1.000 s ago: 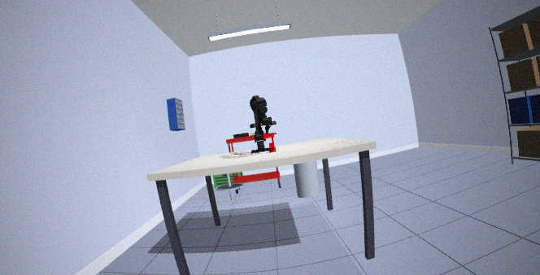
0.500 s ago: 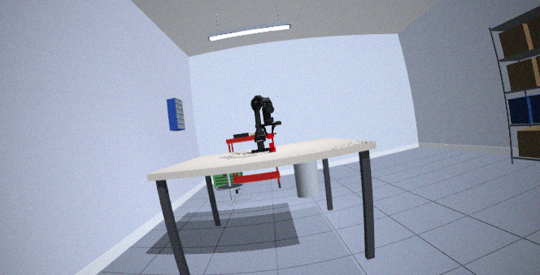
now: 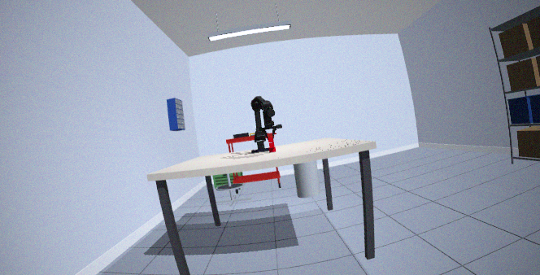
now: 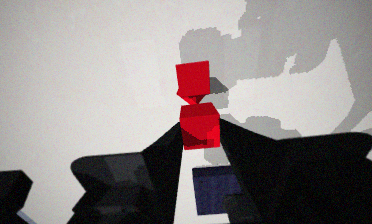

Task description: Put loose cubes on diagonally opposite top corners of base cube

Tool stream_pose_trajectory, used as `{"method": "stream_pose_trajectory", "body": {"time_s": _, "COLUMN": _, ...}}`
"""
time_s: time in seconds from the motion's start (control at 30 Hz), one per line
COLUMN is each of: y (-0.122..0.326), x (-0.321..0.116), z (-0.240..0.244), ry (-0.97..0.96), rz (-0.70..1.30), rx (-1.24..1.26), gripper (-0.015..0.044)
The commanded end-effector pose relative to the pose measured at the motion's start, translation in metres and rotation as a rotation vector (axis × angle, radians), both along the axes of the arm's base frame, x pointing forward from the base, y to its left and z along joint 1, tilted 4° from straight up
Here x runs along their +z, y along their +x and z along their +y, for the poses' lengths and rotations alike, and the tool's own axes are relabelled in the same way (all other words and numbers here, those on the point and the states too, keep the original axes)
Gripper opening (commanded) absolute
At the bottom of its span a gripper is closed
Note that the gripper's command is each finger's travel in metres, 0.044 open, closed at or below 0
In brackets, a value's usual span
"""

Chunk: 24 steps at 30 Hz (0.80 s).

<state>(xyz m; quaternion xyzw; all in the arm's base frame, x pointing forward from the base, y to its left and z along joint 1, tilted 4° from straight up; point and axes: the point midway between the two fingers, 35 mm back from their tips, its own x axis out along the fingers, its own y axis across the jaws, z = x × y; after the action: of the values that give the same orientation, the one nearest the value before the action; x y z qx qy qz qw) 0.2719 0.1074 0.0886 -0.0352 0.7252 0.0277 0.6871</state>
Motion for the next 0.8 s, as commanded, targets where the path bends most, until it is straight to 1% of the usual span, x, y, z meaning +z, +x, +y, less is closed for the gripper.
{"method": "stream_pose_trajectory", "body": {"time_s": 0.0, "y": -0.001, "x": -0.005, "z": 0.000, "ry": 0.004, "rz": 0.000, "rx": -0.007, "gripper": 0.0105}}
{"method": "stream_pose_trajectory", "body": {"time_s": 0.33, "y": -0.001, "x": -0.006, "z": 0.000, "ry": 0.004, "rz": 0.000, "rx": -0.007, "gripper": 0.0105}}
{"method": "stream_pose_trajectory", "body": {"time_s": 0.77, "y": -0.001, "x": -0.033, "z": 0.001, "ry": 0.004, "rz": 0.000, "rx": -0.002, "gripper": 0.0105}}
